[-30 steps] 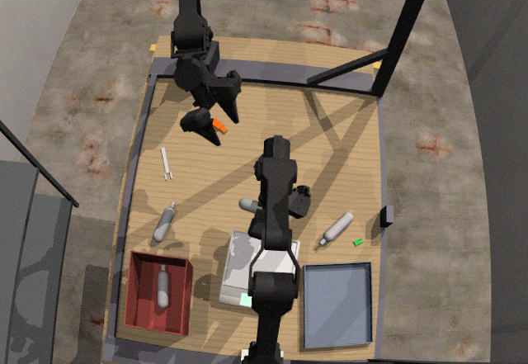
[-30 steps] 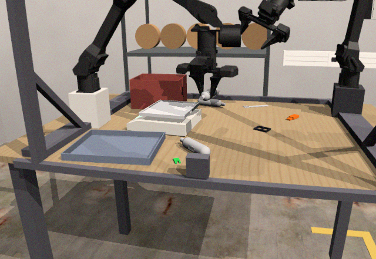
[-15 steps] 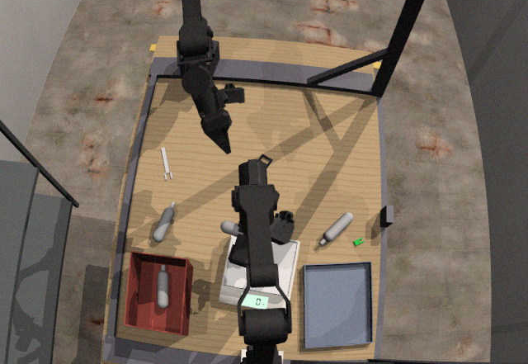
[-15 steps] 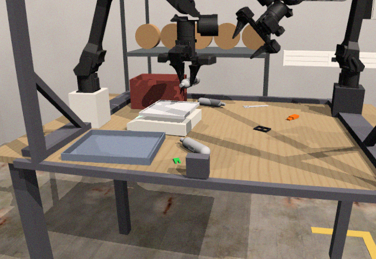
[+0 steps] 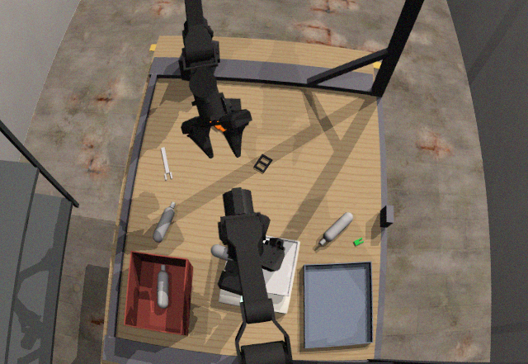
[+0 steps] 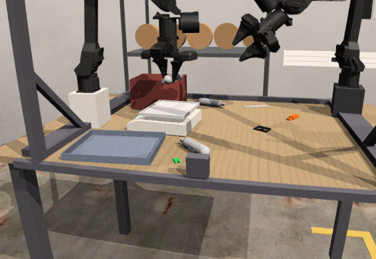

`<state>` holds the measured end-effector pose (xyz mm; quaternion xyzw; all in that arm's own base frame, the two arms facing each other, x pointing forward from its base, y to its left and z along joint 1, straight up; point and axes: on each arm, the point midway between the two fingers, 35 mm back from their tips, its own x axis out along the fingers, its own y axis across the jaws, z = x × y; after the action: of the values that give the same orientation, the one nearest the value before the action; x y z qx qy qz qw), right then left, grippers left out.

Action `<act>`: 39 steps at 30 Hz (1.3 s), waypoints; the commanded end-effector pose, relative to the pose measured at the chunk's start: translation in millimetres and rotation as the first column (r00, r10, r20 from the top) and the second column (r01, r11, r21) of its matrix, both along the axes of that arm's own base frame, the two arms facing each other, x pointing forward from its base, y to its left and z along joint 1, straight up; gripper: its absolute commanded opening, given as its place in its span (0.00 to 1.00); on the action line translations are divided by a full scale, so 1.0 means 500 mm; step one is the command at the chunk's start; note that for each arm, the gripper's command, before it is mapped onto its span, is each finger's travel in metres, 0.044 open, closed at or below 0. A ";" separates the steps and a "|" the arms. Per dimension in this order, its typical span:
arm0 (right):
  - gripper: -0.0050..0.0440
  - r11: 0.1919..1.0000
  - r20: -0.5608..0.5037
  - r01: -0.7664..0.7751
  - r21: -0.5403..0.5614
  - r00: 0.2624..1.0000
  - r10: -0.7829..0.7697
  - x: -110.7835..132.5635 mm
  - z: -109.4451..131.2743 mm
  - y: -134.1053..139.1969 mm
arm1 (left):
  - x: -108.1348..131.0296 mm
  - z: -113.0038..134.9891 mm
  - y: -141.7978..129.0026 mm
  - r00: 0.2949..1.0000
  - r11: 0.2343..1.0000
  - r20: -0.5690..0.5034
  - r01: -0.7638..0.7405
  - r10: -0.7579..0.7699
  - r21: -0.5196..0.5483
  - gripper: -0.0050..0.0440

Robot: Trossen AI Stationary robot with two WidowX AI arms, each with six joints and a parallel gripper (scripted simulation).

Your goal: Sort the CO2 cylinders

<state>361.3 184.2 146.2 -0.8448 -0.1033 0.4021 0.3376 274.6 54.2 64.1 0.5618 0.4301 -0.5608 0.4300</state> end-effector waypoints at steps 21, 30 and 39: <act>1.00 0.742 0.322 -0.189 -0.644 0.812 0.487 0.018 -0.034 0.001 | -0.084 0.008 0.016 0.954 0.971 0.179 -0.239 0.239 -0.021 0.00; 1.00 0.739 0.325 -0.188 -0.647 0.809 0.490 0.019 -0.032 0.001 | -0.084 0.002 0.014 0.846 0.896 0.304 -0.440 0.438 -0.065 0.00; 1.00 0.740 0.325 -0.188 -0.646 0.810 0.489 0.019 -0.032 0.000 | -0.077 0.005 0.015 0.800 0.864 0.343 -0.496 0.493 -0.086 0.00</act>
<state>371.4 183.6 130.5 -0.9434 -0.2098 0.2510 -0.0550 231.3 60.8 61.3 0.5185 0.4836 -0.3306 0.6230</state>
